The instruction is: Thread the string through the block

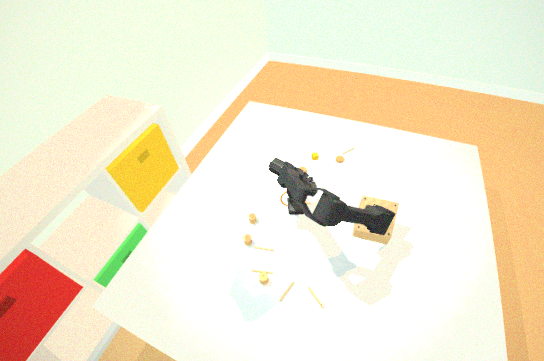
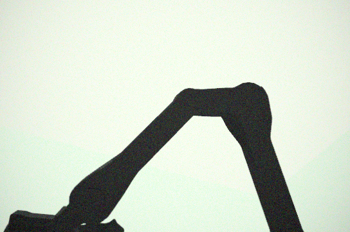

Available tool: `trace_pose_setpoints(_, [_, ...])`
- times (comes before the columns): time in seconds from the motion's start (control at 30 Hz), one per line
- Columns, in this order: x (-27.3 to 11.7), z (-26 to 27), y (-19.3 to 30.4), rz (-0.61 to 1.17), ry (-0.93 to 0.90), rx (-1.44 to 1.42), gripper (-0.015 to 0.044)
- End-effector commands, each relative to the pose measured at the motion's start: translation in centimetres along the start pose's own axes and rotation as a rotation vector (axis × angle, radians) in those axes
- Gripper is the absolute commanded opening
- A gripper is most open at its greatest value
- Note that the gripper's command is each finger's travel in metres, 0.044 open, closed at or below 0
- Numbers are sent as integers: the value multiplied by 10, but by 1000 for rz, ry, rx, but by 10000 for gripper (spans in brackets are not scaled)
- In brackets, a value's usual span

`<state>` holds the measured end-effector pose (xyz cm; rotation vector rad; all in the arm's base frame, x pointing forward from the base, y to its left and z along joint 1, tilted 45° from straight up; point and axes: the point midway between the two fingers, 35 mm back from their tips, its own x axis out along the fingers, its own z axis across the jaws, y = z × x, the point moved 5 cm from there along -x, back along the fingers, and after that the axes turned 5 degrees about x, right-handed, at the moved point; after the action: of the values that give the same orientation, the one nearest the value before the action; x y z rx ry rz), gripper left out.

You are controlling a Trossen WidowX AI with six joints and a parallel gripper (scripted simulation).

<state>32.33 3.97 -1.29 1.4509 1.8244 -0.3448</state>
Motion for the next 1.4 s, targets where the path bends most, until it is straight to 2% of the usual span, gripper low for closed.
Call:
trace_pose_setpoints(0.0, [0,0,-8,-3,-1,1,0])
trace_pose_setpoints(0.13, [0,0,-10,-3,-1,1,0])
trace_pose_setpoints(0.3, [0,0,-5,0,0,1,121])
trace_pose_setpoints(0.47, [-10,1,-4,0,-2,1,121])
trace_pose_setpoints(0.63, [-78,1,-3,-1,-4,1,121])
trace_pose_setpoints(0.93, [-76,2,-4,5,-4,-6,121])
trace_pose_setpoints(1.37, [-77,5,-23,-13,-1,-1163,121])
